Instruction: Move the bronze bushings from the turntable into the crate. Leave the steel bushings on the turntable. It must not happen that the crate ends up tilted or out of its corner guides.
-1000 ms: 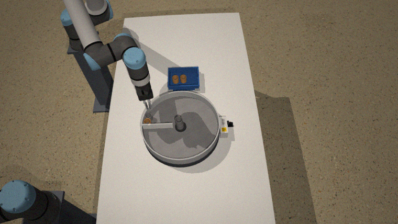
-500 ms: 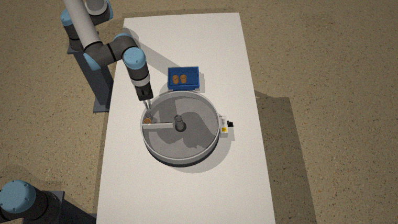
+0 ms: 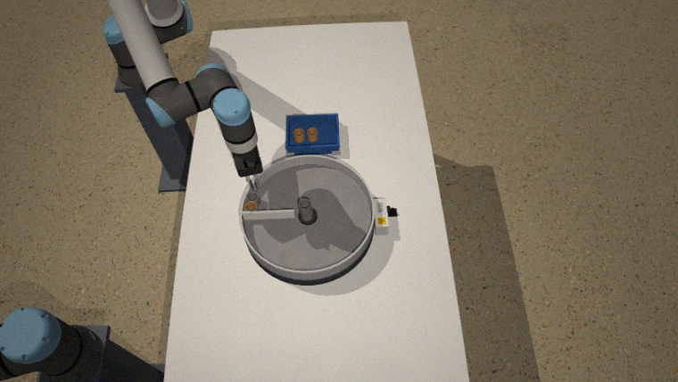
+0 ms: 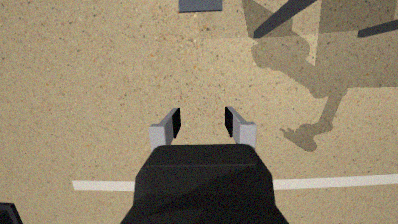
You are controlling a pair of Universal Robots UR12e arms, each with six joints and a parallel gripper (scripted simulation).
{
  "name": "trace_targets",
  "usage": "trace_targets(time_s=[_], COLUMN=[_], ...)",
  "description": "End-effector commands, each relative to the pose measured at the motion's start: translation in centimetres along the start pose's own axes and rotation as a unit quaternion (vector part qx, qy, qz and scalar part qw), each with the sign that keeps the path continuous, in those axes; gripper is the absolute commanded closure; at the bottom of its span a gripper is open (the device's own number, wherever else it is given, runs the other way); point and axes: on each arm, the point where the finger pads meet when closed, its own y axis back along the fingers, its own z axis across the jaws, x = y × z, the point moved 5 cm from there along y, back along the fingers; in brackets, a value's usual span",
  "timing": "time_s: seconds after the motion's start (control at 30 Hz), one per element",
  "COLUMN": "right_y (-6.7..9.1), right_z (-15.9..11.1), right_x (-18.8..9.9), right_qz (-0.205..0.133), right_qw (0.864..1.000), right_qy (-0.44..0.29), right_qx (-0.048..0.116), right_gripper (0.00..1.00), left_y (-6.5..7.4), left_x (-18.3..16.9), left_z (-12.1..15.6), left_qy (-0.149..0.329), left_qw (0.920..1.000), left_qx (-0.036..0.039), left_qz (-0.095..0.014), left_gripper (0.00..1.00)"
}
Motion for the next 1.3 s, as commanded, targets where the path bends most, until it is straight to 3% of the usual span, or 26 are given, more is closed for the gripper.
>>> trace_targets(time_s=[0.0,1.0,1.27], right_y=[0.0,0.0,0.0], right_z=[0.1,0.1,0.1], right_x=[0.0,0.0,0.0], right_qz=[0.001,0.001,0.001], right_qw=[1.0,1.0,1.0], right_qy=[0.001,0.001,0.001], right_qx=[0.0,0.0,0.0], right_gripper=[0.0,0.0,0.0], left_y=[1.1,0.8,0.0], left_x=[0.2,0.2,0.0], left_z=[-0.3,-0.3,-0.2], left_qy=[0.001,0.001,0.001], left_qw=[1.0,1.0,1.0], left_qx=[0.0017,0.0013,0.0007], left_qz=[0.007,0.006,0.004], left_gripper=[0.64,0.64,0.64])
